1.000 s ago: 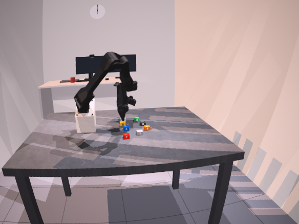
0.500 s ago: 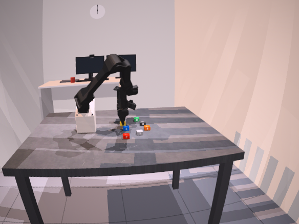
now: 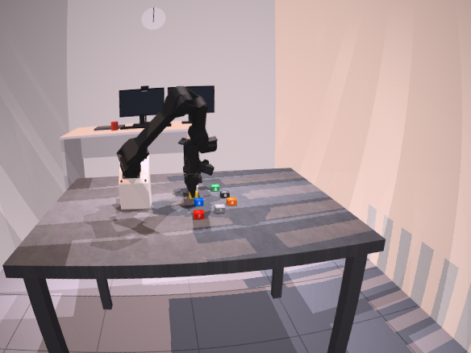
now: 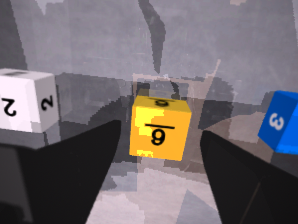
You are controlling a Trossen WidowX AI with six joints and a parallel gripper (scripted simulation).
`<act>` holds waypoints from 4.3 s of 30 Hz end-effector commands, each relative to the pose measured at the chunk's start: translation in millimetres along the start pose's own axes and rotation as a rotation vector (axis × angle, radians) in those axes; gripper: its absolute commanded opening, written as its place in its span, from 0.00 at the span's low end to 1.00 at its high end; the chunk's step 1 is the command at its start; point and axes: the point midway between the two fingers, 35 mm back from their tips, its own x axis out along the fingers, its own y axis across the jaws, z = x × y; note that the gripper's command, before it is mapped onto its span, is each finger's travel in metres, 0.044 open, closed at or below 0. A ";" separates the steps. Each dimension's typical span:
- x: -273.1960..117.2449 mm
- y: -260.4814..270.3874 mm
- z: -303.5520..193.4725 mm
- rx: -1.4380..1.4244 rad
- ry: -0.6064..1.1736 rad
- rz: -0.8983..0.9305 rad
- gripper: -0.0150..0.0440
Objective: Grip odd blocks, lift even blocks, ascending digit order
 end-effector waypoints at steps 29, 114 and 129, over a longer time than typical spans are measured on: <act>0.6 -0.5 -0.7 -0.006 0.000 -0.003 0.46; -114.7 1.2 0.1 -0.006 0.000 0.003 0.62; -120.3 -20.2 9.1 -0.010 -0.001 0.014 0.46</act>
